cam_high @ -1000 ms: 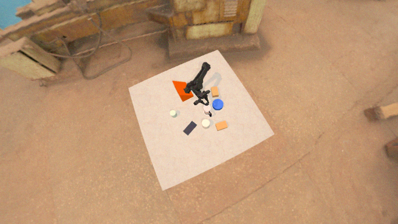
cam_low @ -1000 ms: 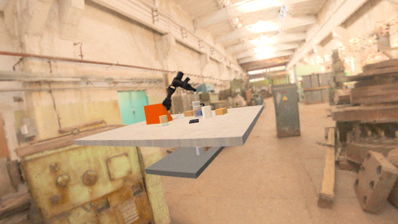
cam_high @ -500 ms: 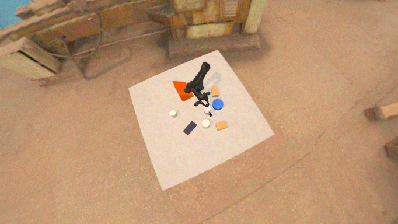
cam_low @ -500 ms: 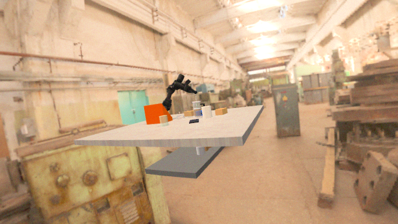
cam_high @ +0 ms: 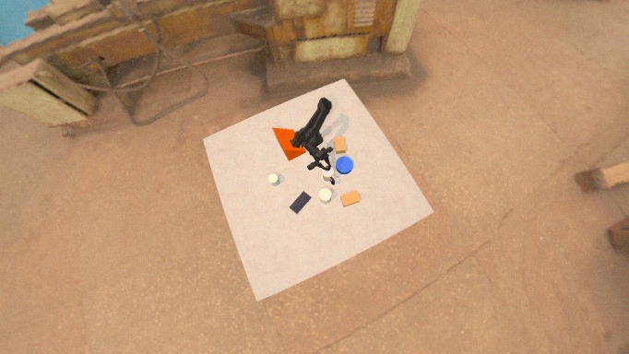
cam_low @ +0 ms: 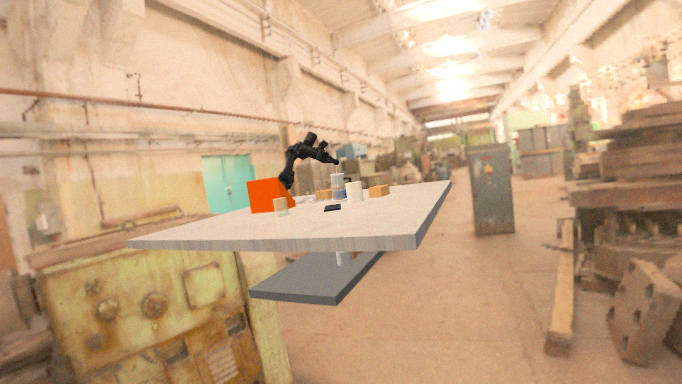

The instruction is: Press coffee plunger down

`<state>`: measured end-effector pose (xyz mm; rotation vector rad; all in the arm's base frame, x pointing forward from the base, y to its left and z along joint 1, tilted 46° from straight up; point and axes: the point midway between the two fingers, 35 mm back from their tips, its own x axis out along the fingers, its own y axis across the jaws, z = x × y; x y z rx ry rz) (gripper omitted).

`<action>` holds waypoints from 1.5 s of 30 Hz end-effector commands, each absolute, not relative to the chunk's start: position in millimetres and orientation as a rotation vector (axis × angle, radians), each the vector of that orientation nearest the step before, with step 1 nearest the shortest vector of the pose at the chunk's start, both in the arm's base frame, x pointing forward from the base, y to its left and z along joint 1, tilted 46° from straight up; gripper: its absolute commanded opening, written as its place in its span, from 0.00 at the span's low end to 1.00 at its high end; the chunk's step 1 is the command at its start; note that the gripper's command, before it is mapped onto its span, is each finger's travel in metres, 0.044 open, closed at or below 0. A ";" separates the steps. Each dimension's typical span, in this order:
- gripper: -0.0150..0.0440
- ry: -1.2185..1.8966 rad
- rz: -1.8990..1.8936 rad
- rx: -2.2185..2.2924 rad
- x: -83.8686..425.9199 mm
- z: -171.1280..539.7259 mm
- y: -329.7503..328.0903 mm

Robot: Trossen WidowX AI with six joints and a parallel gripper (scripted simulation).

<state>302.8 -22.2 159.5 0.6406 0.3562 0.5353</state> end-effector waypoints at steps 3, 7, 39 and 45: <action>0.47 0.397 0.546 0.683 299.5 139.7 -5.7; 0.47 0.391 0.548 0.687 300.7 137.4 0.3; 0.47 0.388 0.550 0.687 309.7 137.3 0.6; 0.47 0.388 0.550 0.687 310.1 137.1 0.0</action>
